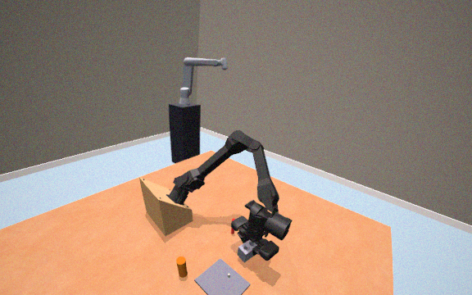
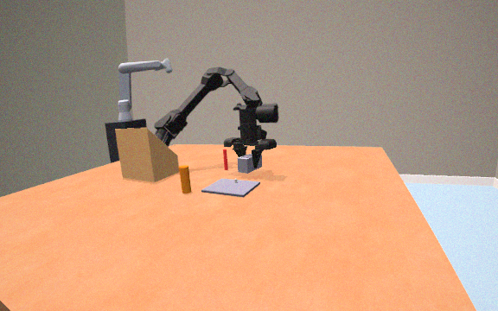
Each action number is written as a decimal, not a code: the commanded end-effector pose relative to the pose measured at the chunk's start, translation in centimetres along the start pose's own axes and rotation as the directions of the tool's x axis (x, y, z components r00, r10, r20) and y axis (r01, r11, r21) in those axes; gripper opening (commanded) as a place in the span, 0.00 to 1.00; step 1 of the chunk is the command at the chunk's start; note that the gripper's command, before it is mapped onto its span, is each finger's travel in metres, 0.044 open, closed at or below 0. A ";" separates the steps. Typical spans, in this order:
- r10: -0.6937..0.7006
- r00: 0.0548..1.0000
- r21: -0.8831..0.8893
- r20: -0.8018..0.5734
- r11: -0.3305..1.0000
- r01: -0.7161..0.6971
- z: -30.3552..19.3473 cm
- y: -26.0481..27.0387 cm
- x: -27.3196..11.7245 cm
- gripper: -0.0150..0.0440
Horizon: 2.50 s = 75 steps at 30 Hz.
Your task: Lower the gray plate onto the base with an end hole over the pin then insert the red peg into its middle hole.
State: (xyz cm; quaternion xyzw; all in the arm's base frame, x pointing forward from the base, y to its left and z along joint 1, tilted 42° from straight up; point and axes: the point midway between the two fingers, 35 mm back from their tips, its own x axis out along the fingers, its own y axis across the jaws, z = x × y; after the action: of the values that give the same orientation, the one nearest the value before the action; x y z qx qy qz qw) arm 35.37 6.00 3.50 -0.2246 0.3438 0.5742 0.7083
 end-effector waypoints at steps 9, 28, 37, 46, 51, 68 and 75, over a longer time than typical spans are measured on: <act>-0.007 1.000 -0.006 -0.004 1.000 0.007 -0.3 -0.5 -3.8 0.25; -0.006 1.000 -0.003 -0.003 1.000 0.006 -0.7 -0.2 -9.9 0.25; -0.005 1.000 0.001 0.000 1.000 0.005 -0.9 0.1 -11.6 0.25; -0.008 1.000 0.075 -0.005 0.997 0.008 -3.1 -0.5 -10.5 0.25; -0.008 1.000 0.120 -0.006 0.993 0.008 -4.5 -0.9 -9.7 0.25; -0.007 1.000 0.272 -0.006 0.962 0.009 -9.3 -1.4 -6.9 0.25; -0.007 1.000 0.332 -0.005 0.943 0.009 -11.2 -1.4 -5.8 0.25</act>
State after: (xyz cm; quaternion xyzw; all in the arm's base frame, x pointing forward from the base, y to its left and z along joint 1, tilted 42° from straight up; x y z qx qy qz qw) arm 33.79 -5.76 1.23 -0.1149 0.4270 0.5123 0.7362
